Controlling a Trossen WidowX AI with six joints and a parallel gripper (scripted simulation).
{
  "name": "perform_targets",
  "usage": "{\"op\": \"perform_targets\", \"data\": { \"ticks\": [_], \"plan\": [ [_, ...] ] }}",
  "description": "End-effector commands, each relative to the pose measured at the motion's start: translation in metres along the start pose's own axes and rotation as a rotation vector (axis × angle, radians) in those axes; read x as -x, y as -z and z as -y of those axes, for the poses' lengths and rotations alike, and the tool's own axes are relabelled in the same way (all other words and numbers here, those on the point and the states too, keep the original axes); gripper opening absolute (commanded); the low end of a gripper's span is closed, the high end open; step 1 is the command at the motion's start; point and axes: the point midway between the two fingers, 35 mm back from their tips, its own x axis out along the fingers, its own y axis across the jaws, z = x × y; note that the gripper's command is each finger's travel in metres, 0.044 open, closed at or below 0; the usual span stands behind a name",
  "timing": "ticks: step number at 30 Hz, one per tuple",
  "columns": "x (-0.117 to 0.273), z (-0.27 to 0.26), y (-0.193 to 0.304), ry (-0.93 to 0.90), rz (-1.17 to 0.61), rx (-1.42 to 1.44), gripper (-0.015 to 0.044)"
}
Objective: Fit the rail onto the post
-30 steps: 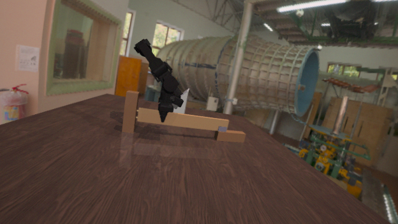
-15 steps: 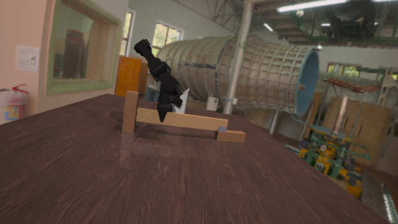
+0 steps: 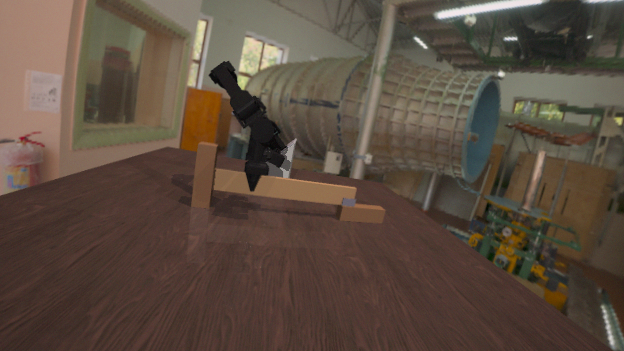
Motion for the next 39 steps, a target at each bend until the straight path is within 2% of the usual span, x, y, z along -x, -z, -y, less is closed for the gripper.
{"op": "perform_targets", "data": {
  "ticks": [1, 17, 22, 27, 39],
  "plan": [
    [0.0, 0.0, 0.0, 0.0, 0.0, 0.0, 0.0026],
    [0.0, 0.0, 0.0, 0.0, 0.0, 0.0, 0.044],
    [0.002, 0.0, -0.002, 0.001, 0.001, 0.0, 0.044],
    [0.03, 0.0, -0.031, 0.005, 0.001, 0.002, 0.044],
    [0.03, 0.0, -0.031, 0.005, 0.001, 0.002, 0.044]
  ]
}}
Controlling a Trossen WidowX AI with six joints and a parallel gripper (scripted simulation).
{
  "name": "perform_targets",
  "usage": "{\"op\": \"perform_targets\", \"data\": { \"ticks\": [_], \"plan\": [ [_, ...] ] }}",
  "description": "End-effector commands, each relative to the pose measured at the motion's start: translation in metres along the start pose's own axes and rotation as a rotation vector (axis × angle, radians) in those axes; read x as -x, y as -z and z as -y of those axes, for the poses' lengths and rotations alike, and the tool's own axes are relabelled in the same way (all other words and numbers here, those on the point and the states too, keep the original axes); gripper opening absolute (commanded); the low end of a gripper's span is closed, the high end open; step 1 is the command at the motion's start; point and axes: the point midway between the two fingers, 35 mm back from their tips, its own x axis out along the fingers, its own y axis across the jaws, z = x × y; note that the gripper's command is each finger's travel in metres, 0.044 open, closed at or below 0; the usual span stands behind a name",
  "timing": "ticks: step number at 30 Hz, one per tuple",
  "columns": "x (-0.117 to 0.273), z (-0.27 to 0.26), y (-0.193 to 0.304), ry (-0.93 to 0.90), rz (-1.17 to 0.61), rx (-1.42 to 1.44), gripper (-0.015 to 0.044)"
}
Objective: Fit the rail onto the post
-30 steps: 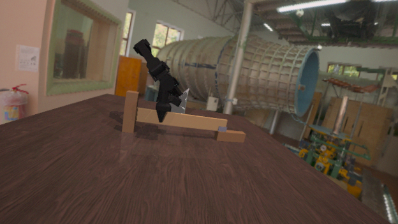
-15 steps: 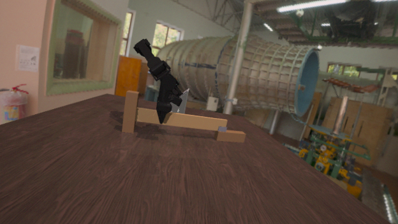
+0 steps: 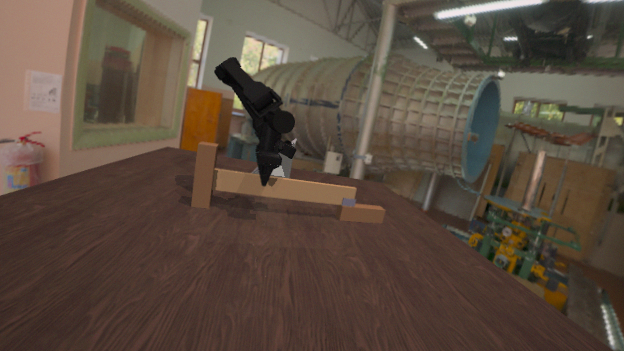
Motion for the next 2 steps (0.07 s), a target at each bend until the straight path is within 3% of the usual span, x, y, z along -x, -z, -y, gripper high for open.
{"op": "perform_targets", "data": {
  "ticks": [1, 2],
  "plan": [
    [0.0002, -0.0003, -0.0008, -0.002, 0.004, -0.003, 0.044],
    [0.0002, -0.0003, -0.0008, -0.002, 0.004, -0.003, 0.044]
  ]
}}
